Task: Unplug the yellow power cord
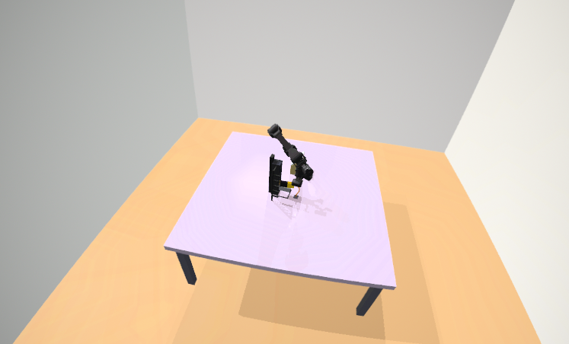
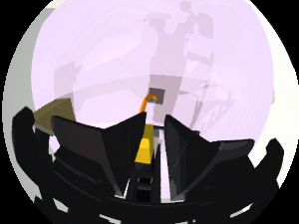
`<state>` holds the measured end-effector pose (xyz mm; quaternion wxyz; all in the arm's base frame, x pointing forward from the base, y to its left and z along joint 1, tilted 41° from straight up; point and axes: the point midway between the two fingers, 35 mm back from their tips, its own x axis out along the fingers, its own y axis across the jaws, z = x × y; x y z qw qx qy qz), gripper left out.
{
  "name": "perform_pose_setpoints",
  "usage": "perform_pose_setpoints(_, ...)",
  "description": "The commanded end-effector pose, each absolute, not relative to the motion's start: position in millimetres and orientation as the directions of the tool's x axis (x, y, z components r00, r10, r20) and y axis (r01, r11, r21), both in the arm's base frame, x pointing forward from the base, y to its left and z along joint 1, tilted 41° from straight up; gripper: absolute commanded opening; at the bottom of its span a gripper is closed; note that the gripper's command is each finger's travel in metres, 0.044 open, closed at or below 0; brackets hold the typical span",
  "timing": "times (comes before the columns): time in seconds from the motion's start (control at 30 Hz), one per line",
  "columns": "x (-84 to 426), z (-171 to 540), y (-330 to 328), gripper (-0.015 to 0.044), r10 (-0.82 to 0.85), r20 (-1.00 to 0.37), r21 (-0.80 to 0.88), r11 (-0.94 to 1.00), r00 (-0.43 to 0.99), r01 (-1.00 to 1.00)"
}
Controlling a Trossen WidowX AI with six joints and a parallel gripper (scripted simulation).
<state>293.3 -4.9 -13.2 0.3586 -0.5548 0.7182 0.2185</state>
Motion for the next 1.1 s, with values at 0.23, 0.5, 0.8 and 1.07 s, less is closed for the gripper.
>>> perform_pose_setpoints(0.23, 293.1, -13.0, -5.6, 0.0160, -0.641, -0.757, -0.083, 0.289, -0.128, -0.954)
perform_pose_setpoints(0.5, 294.3, -6.6, 0.5, 0.0160, -0.641, -0.757, -0.085, 0.288, -0.126, -0.954)
perform_pose_setpoints(0.8, 292.2, 0.4, -7.1, 0.0160, -0.641, -0.757, -0.085, 0.288, -0.126, -0.954)
perform_pose_setpoints(1.07, 289.0, 9.0, -16.6, 0.0160, -0.642, -0.757, -0.085, 0.288, -0.127, -0.954)
